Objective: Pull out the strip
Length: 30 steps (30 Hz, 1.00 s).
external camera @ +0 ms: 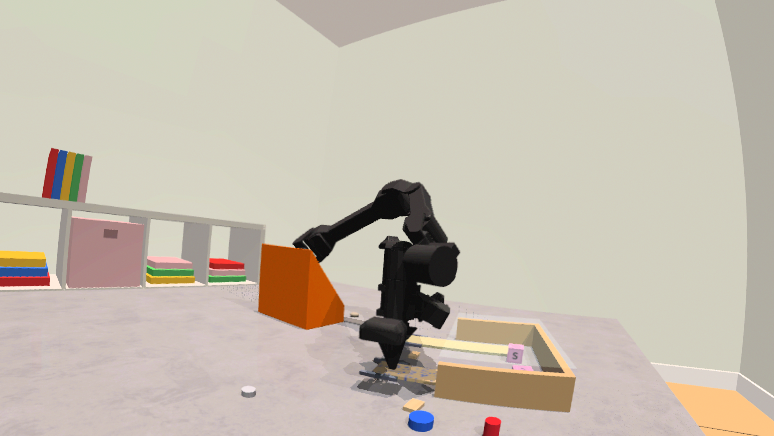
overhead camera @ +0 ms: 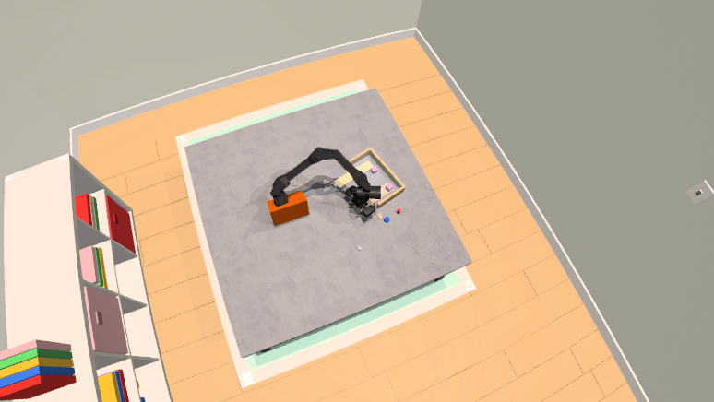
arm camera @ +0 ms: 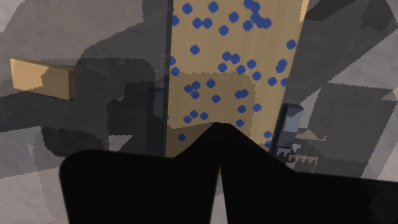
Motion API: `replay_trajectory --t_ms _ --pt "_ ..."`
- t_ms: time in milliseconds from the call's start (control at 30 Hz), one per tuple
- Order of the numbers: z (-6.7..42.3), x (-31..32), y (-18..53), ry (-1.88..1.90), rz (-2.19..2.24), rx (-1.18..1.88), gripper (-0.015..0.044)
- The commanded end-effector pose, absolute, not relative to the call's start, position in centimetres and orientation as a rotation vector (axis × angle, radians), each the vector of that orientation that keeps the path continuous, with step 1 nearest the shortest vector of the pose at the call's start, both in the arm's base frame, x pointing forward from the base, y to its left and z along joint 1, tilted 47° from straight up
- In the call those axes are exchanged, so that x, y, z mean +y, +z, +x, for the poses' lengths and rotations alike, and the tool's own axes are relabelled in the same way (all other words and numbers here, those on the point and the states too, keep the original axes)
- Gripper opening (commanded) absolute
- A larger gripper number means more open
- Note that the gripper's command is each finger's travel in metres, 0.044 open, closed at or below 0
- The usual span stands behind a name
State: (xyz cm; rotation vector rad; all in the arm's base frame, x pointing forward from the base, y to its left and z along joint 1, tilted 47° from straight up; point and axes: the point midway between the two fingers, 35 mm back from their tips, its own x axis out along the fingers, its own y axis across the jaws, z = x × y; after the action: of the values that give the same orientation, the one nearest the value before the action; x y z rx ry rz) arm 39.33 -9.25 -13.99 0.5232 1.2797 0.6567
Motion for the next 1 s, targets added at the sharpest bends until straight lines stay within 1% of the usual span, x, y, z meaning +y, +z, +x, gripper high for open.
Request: replay_trajectory --t_ms 0,967 --pt "38.7 -9.0 -14.3 0.660 0.531 1.284 0.0000" --pt "34.3 -9.0 -15.4 0.659 0.531 1.286 0.0000"
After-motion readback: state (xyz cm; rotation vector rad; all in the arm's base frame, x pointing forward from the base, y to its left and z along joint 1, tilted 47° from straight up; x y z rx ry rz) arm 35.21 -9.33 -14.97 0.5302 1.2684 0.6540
